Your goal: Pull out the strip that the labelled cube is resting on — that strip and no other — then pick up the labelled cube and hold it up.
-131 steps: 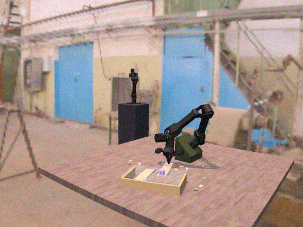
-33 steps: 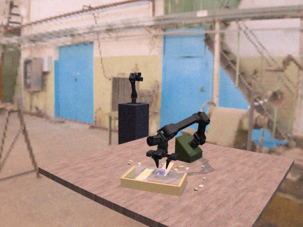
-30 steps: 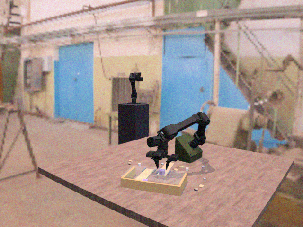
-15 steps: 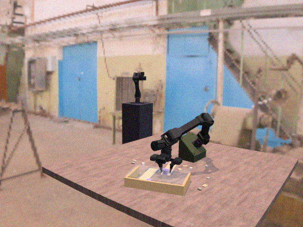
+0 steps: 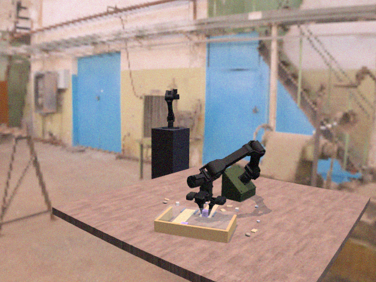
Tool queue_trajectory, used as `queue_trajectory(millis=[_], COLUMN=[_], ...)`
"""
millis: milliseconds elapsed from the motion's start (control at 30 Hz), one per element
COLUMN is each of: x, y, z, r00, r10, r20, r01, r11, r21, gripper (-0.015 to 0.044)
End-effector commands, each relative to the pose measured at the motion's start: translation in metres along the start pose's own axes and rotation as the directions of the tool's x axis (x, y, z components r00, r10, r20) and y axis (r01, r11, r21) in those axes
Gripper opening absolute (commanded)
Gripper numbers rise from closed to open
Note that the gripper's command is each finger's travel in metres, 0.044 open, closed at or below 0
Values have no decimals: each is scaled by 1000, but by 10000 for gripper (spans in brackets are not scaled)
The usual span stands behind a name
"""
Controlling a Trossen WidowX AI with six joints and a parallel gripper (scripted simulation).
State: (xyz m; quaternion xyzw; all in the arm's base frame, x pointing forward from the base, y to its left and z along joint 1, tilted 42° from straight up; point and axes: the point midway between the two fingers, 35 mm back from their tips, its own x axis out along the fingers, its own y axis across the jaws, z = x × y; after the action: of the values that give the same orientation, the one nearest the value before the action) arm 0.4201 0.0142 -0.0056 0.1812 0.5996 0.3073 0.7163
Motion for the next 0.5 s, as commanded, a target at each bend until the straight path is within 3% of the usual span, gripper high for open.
queue_trajectory(millis=[0, 100, 467], x=[0, -3, -37], y=[0, 0, 8], z=[0, -2, -48], r00=[1000, 1000, 1000], r10=[0, 0, 1], r20=[1, 0, -4], r01=[0, 0, -1], r11=[1000, 1000, 1000], r21=[-1, 0, 11], gripper=[72, 0, 0])
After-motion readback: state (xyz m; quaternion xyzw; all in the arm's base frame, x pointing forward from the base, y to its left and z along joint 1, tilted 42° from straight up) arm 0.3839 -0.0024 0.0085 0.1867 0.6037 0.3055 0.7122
